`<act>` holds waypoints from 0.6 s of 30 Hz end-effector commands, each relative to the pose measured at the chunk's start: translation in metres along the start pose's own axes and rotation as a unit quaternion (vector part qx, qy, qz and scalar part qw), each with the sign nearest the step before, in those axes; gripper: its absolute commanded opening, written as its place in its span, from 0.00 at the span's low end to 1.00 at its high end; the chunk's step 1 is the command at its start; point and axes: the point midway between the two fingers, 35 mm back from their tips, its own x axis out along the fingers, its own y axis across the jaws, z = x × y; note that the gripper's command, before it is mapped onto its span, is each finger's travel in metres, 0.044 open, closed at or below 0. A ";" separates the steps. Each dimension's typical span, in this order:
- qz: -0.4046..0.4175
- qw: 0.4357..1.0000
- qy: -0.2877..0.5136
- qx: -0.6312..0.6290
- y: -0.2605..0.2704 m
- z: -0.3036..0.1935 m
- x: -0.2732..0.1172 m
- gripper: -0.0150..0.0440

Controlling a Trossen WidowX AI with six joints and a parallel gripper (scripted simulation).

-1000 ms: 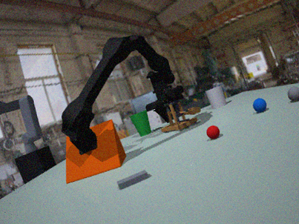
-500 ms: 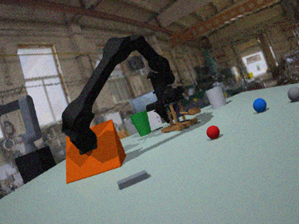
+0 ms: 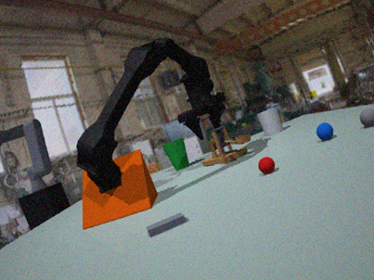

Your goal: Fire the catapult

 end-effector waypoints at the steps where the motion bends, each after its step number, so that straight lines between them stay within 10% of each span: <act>1: 0.010 1.000 0.001 0.000 -0.004 -0.003 -0.047 1.00; 18: 0.013 0.986 -0.004 -0.165 0.000 -0.003 -0.031 1.00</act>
